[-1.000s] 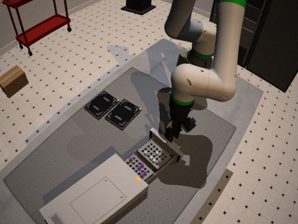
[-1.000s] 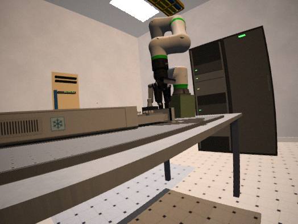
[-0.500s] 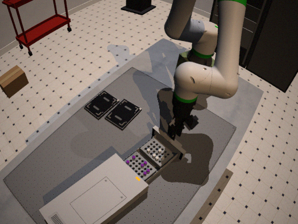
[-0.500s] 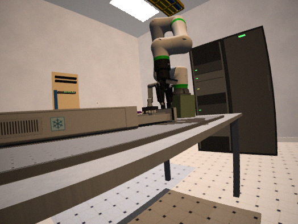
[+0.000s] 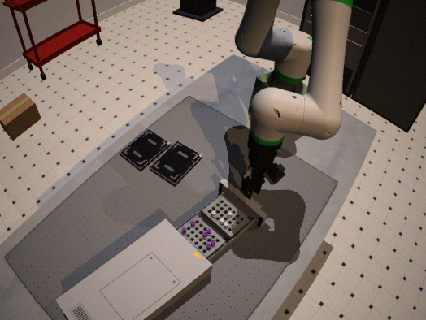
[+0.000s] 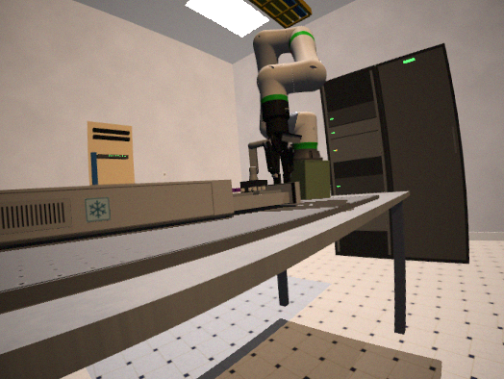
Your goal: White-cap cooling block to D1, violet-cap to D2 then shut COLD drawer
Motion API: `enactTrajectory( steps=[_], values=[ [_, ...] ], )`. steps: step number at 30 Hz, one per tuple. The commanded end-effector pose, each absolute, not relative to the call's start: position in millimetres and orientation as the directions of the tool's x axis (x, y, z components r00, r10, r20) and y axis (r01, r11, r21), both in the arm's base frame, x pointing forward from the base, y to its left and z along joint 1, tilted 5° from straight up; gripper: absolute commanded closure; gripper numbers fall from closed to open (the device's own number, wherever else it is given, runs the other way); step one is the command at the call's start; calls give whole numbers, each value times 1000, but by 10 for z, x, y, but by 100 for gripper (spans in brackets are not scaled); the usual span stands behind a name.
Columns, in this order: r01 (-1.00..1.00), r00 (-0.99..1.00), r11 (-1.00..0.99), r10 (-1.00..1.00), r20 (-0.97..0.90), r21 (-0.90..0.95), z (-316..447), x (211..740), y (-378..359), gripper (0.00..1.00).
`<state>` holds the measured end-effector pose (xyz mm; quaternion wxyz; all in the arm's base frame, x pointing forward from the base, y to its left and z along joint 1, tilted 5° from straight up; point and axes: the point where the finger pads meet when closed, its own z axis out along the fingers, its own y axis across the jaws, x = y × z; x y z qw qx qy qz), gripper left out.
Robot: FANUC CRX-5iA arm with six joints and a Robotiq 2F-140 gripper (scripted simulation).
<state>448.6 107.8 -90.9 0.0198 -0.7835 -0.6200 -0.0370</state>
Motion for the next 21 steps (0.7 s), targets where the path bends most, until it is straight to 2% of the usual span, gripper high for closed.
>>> enactTrajectory(
  steps=[1, 21],
  values=[
    [973, 228, -230, 970, 83, 16, -902, 4483, 1082, 66],
    [973, 228, -230, 970, 83, 16, -903, 4425, 1096, 66]
  ],
)
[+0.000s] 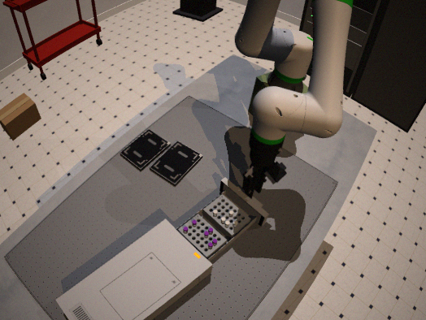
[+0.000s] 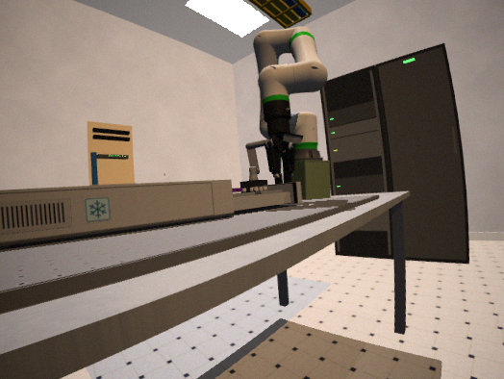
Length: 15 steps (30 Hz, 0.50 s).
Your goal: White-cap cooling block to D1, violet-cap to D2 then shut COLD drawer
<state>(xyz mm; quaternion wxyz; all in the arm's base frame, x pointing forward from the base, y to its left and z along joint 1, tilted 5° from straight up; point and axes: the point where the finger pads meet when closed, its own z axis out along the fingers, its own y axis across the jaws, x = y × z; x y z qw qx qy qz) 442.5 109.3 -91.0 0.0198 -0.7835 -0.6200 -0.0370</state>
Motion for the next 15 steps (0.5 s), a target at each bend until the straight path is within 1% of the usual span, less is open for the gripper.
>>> enactTrajectory(
  steps=[1, 15],
  values=[
    [973, 228, -230, 970, 83, 16, -903, 4421, 1097, 66],
    [973, 228, -230, 970, 83, 16, -904, 4382, 1106, 66]
  ],
)
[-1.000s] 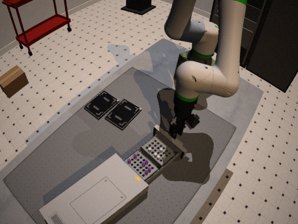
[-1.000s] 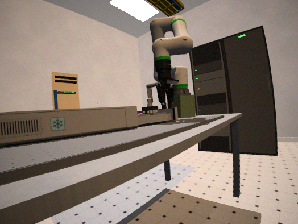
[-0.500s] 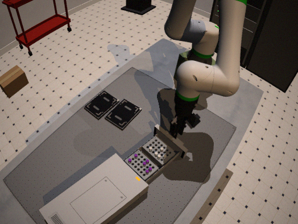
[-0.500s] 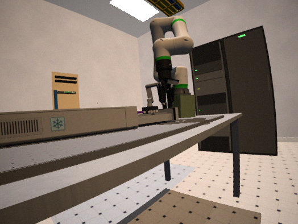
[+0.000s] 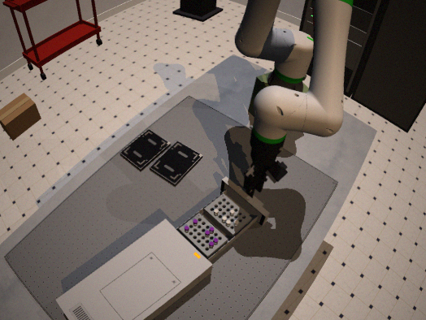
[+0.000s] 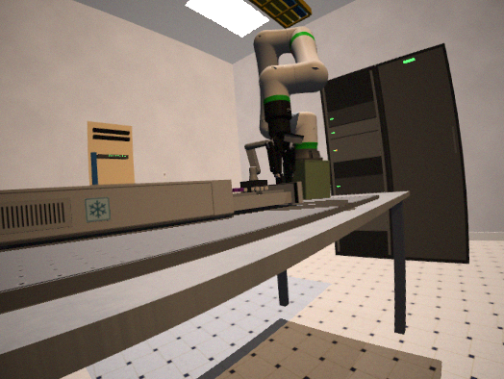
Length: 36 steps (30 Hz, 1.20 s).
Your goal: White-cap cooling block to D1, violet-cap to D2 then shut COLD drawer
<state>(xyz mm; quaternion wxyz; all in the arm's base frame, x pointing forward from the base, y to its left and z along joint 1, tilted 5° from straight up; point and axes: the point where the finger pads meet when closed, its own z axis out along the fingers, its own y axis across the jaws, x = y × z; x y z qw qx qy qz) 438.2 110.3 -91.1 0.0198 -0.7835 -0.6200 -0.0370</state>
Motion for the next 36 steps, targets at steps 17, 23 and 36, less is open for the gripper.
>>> enactTrajectory(
  steps=[17, 23, 36],
  values=[
    [973, 228, -230, 970, 83, 16, -905, 4334, 1117, 66],
    [973, 228, -230, 970, 83, 16, -905, 4324, 1120, 66],
    [973, 228, -230, 970, 83, 16, -905, 4324, 1120, 66]
  ],
)
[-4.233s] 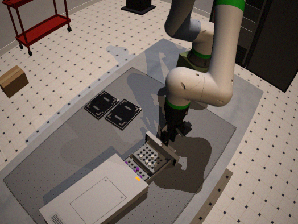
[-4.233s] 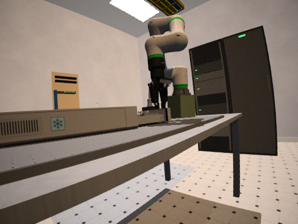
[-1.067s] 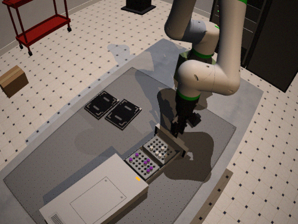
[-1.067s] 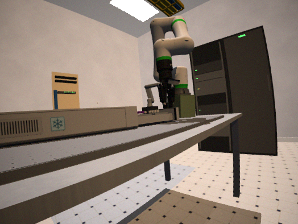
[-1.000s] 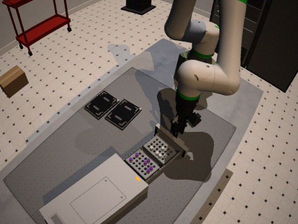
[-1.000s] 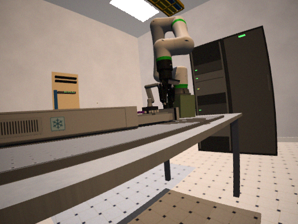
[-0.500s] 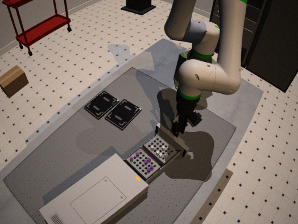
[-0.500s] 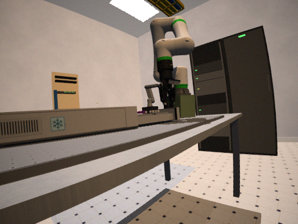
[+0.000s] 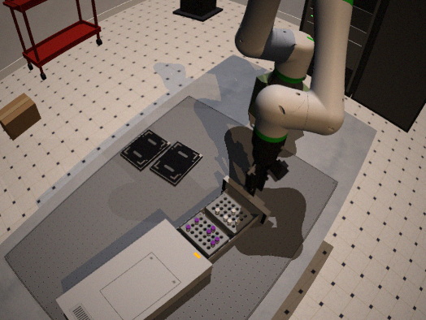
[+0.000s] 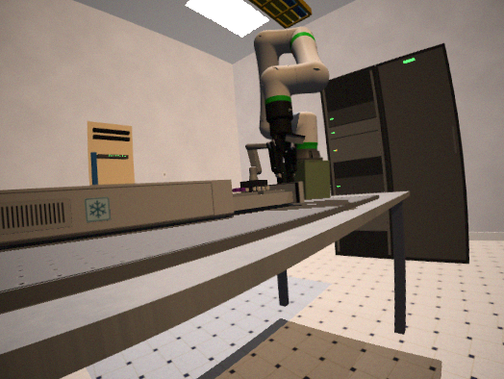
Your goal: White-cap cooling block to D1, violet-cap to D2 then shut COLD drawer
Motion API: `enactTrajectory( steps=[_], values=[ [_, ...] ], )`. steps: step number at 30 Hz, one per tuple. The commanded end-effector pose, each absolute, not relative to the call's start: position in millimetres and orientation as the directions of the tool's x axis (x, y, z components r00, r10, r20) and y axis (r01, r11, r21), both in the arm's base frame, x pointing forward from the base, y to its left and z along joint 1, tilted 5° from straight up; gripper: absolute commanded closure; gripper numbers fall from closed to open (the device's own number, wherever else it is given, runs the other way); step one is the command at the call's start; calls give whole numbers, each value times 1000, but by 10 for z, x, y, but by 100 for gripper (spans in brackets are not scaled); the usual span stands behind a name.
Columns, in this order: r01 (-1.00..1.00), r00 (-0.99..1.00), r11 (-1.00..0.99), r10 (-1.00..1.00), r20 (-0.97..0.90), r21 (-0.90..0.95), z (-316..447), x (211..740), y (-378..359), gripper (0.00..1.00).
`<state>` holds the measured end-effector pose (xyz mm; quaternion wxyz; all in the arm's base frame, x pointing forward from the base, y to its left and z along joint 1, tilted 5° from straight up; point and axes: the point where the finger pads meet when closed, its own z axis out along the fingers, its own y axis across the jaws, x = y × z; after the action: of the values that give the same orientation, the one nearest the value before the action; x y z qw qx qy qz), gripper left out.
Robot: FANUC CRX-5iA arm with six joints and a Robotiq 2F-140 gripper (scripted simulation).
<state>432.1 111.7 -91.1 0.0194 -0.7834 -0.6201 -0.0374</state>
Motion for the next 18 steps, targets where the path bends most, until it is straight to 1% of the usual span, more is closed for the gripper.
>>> enactTrajectory(
  steps=[1, 18],
  values=[
    [973, 228, -230, 970, 83, 16, -905, 4324, 1120, 66],
    [973, 228, -230, 970, 83, 16, -905, 4324, 1120, 66]
  ],
)
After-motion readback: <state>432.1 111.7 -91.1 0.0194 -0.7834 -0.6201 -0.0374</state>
